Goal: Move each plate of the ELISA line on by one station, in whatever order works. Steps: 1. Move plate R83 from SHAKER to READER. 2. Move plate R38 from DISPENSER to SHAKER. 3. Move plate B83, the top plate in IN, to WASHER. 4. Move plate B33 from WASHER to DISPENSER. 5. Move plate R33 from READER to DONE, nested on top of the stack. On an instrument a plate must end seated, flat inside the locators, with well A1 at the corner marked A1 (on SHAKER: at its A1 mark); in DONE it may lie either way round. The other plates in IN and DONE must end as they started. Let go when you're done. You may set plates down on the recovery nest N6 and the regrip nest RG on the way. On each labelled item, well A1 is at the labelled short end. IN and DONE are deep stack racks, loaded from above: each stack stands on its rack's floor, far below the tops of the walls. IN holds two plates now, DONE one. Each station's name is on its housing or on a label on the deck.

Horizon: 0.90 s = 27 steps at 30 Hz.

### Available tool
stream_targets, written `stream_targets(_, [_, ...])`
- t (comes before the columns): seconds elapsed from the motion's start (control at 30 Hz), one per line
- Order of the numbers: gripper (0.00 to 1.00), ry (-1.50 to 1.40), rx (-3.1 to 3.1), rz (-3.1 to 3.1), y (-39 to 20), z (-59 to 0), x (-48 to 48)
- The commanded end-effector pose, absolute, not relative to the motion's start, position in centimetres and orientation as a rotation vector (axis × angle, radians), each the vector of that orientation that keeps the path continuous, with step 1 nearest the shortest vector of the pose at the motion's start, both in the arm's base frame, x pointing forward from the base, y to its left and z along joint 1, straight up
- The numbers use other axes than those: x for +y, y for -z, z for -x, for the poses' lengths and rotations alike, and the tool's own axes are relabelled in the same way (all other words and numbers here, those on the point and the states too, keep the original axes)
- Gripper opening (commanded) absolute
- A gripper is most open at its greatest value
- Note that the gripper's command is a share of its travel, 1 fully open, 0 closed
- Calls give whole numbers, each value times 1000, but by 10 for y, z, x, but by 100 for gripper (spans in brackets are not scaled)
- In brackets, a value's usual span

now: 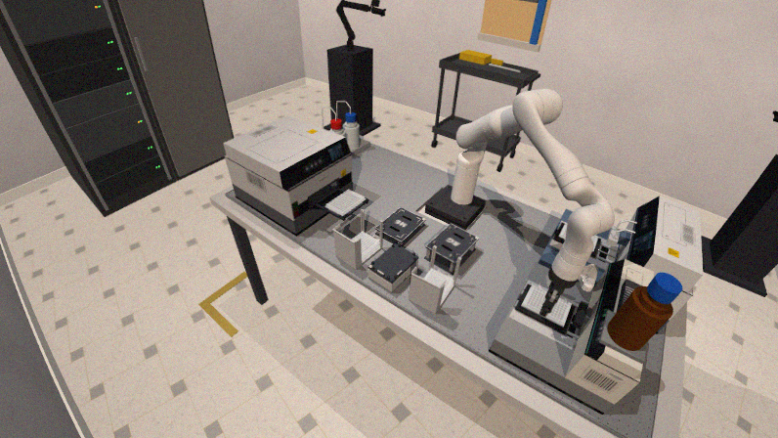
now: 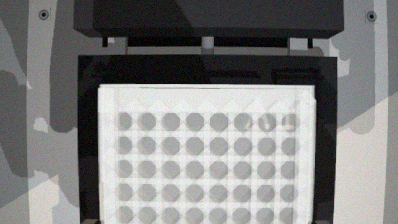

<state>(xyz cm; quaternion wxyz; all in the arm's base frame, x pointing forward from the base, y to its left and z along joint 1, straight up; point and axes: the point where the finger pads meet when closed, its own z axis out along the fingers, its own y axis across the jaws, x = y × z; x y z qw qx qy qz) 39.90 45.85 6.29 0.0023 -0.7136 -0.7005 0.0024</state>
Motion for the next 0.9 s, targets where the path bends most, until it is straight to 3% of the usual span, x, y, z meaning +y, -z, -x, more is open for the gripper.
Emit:
stream_targets(0.0, [94, -8, -2188, 2247, -67, -398, 459])
stream_targets(0.87, [94, -4, -2195, 2241, -72, -399, 459])
